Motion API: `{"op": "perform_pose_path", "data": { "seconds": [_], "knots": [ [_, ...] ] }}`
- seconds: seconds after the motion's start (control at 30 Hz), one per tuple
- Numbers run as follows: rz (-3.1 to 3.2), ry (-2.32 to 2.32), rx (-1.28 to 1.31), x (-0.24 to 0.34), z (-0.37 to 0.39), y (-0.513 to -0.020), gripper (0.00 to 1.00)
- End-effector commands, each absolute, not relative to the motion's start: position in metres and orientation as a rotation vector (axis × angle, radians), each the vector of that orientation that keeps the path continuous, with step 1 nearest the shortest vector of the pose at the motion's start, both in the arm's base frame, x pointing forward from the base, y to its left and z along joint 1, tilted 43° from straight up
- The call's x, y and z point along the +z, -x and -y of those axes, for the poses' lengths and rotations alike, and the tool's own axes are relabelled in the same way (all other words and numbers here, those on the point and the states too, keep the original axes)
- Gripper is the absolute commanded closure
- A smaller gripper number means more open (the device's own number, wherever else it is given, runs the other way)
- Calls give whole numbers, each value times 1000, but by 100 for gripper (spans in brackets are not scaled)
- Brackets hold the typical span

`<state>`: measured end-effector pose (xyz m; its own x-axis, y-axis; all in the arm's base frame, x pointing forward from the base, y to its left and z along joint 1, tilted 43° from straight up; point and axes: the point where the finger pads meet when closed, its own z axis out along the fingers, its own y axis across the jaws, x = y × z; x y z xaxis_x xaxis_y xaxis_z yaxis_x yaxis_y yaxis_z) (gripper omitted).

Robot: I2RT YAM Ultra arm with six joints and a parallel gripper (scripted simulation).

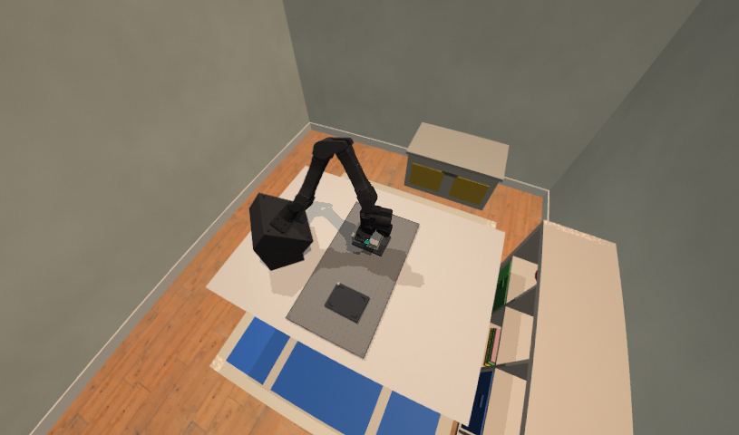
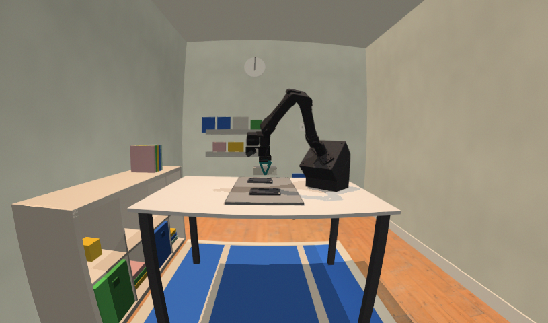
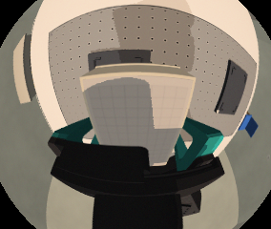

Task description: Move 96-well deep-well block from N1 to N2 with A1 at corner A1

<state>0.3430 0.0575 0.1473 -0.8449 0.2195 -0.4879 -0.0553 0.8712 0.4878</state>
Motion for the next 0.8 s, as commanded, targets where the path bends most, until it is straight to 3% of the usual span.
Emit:
{"op": "perform_pose_path", "data": {
  "seconds": [0.0, 0.77],
  "knots": [
    [-2483, -166, 651, 154, -55, -344, 100],
    [-2483, -166, 652, 173, -92, -341, 100]
  ]
}}
